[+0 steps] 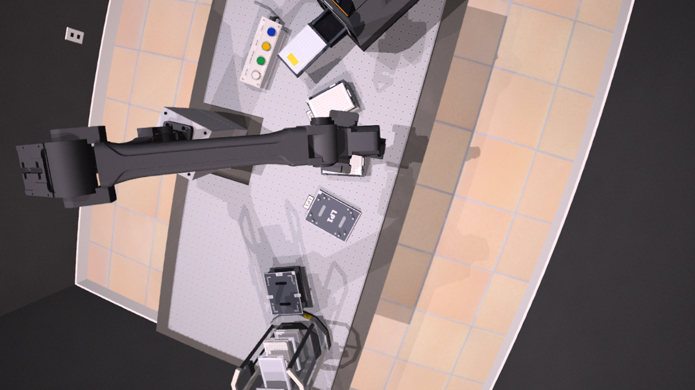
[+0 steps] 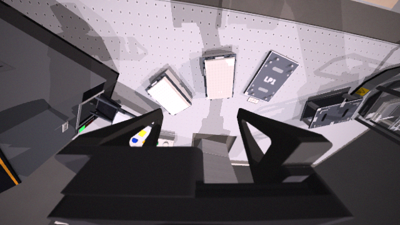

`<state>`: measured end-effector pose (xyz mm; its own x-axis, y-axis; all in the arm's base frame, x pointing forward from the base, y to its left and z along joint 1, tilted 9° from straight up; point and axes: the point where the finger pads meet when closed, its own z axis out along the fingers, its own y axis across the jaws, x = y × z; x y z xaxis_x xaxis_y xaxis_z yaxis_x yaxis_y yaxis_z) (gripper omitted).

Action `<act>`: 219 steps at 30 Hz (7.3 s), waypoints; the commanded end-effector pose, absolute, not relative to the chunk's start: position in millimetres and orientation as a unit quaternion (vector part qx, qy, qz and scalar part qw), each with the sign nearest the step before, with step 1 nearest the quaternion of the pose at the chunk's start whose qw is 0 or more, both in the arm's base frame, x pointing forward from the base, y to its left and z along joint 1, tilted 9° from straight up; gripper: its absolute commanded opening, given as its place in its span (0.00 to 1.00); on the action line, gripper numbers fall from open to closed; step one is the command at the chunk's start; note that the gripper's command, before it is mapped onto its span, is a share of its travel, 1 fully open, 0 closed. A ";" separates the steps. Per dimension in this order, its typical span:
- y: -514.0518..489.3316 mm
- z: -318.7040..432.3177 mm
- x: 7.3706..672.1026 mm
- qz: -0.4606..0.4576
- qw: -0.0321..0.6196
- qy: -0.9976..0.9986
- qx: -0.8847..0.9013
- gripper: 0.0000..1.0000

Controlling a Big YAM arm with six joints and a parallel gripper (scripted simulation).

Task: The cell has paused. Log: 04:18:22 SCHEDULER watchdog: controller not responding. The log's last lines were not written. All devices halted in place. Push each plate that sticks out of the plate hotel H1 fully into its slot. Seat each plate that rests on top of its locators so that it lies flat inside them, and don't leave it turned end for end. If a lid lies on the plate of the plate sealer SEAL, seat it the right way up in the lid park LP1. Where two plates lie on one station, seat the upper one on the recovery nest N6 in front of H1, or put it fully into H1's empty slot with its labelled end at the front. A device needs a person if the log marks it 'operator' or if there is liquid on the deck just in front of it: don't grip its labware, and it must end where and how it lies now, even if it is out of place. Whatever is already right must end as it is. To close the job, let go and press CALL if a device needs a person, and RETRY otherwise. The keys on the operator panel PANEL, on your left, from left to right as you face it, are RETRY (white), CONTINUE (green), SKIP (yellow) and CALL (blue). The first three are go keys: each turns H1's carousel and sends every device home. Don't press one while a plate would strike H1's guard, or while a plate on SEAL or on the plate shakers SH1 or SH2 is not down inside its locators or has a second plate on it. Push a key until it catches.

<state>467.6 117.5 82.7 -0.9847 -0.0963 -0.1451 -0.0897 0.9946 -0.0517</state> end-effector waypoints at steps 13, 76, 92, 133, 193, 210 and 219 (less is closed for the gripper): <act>73.7 119.3 501.5 -0.006 0.114 0.992 0.062 1.00; -117.6 130.5 520.1 0.005 0.117 0.956 0.270 1.00; -164.2 118.8 508.1 0.002 0.102 0.960 0.260 1.00; -282.2 113.9 481.7 -0.001 0.095 0.961 0.260 1.00; -432.0 103.7 379.8 0.014 0.093 0.888 0.449 1.00; -474.0 106.6 349.8 0.010 0.098 0.888 0.449 1.00; -478.4 118.7 353.1 0.005 0.108 0.893 0.437 1.00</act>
<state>331.0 -462.4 79.3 -0.5729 0.8129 -0.1048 0.8068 0.5818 0.1027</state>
